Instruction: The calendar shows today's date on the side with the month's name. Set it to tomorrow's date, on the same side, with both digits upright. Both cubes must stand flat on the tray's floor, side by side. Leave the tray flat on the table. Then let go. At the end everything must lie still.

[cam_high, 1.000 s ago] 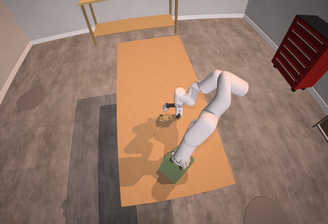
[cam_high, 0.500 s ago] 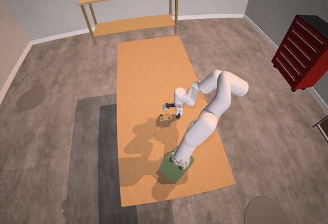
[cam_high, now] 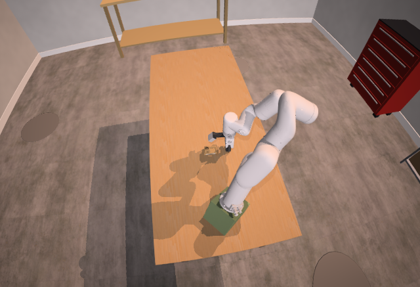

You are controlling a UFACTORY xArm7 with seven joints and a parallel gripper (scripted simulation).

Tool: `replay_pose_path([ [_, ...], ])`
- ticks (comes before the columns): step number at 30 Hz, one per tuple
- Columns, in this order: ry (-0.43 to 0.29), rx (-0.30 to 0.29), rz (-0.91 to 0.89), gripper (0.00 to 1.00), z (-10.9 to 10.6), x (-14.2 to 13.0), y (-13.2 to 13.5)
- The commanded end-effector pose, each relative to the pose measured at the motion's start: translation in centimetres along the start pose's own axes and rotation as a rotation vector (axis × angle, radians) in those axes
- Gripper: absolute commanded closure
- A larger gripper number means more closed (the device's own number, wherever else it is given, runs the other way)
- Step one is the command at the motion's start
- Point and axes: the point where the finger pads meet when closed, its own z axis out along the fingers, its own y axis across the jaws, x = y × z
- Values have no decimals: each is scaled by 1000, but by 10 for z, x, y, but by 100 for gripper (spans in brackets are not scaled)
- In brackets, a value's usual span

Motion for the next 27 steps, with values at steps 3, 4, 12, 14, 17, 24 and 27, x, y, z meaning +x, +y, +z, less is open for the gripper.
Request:
replay_pose_path([
  [3,1,-2,-1,71,-2,0,1],
  [4,1,-2,-1,71,-3,0,1],
  [12,1,-2,-1,71,-29,0,1],
  [14,1,-2,-1,71,-44,0,1],
  [17,1,-2,-1,71,-68,0,1],
  [24,1,-2,-1,71,-100,0,1],
  [27,1,-2,-1,71,-100,0,1],
])
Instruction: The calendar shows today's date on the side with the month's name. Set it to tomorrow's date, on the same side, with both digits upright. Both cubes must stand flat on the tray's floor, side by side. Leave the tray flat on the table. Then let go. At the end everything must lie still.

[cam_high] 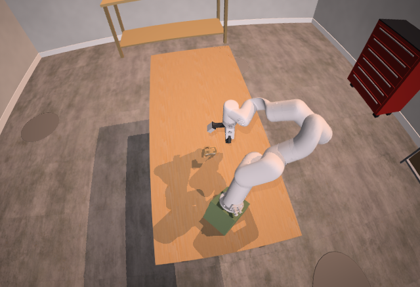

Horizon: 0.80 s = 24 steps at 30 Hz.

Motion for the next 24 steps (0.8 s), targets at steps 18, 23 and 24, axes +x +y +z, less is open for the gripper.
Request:
replay_pose_path([
  [18,-3,2,216,71,-15,-3,-4],
  [23,-3,2,400,71,-15,-4,-4],
  [24,-3,2,425,71,-15,-4,-4],
])
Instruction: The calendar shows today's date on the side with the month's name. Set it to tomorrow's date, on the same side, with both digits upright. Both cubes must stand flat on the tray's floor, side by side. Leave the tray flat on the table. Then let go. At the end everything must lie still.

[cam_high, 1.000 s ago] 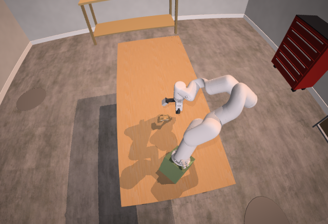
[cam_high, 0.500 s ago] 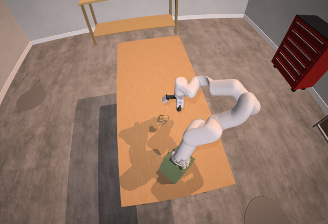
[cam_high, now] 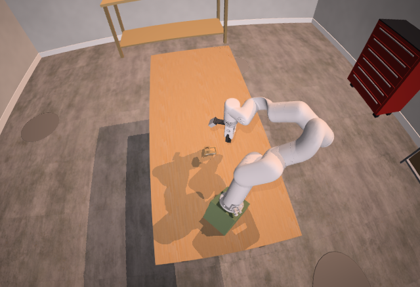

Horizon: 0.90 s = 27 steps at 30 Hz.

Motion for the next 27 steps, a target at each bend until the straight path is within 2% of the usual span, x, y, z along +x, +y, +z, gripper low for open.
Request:
replay_pose_path([
  [1,-2,-10,173,71,-1,0,1],
  [7,-1,-10,380,71,-1,0,1],
  [10,-1,-10,380,71,-1,0,1],
  [12,0,-10,521,71,-1,0,1],
  [24,1,-9,919,71,-1,0,1],
  [27,1,-9,927,71,-1,0,1],
])
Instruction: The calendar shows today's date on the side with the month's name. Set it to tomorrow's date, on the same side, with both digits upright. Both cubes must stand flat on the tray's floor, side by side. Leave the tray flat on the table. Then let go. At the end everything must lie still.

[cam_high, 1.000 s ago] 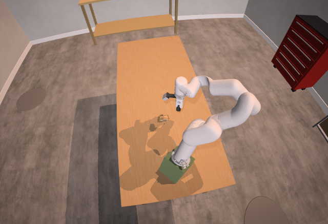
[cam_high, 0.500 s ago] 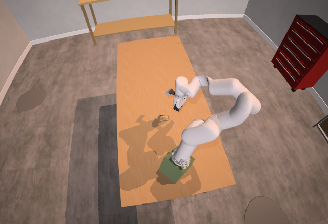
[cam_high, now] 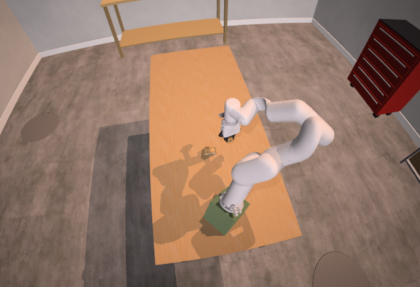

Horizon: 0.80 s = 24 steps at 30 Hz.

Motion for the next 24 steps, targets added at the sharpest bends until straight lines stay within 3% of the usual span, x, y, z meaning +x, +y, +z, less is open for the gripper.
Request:
replay_pose_path([
  [1,6,-10,113,71,-1,1,0],
  [7,6,-9,271,71,-1,1,0],
  [24,6,-9,274,71,1,1,0],
])
